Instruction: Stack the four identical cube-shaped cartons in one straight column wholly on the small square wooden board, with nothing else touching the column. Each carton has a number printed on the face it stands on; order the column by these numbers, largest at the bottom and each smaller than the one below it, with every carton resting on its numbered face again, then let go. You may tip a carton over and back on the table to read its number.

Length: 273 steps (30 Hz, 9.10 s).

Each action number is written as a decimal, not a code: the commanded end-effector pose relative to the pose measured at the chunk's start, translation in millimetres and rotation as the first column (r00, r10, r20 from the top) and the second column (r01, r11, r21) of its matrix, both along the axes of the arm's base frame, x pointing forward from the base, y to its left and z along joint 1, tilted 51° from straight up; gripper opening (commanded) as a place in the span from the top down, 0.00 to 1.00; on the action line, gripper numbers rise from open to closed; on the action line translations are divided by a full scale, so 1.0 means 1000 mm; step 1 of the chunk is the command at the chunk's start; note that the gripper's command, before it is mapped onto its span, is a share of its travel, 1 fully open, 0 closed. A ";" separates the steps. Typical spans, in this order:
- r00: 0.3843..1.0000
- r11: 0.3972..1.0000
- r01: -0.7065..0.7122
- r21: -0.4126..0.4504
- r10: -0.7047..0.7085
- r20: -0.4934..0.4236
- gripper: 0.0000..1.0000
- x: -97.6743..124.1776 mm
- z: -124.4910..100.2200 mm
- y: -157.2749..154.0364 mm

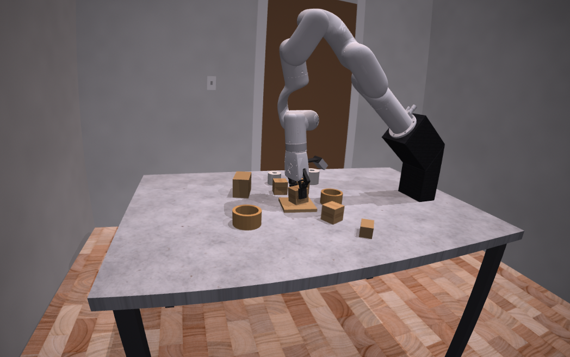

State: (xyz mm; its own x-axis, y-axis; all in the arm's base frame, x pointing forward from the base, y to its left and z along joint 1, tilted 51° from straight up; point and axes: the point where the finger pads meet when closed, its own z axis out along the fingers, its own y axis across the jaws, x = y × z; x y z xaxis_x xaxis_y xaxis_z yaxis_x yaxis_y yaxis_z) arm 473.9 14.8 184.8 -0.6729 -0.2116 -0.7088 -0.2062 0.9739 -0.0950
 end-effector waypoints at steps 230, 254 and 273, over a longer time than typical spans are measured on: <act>0.966 0.946 0.236 0.222 -0.253 0.050 0.00 -0.041 0.063 -0.150; 0.966 0.946 0.236 0.222 -0.253 0.050 0.00 -0.041 0.063 -0.150; 0.966 0.946 0.236 0.222 -0.253 0.050 0.00 -0.040 0.062 -0.150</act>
State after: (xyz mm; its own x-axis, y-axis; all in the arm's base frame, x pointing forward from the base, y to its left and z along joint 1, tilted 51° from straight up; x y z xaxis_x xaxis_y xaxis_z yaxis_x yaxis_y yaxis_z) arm 433.3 -134.8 246.3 -0.6281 0.1139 -0.7697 0.0405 0.9927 0.1139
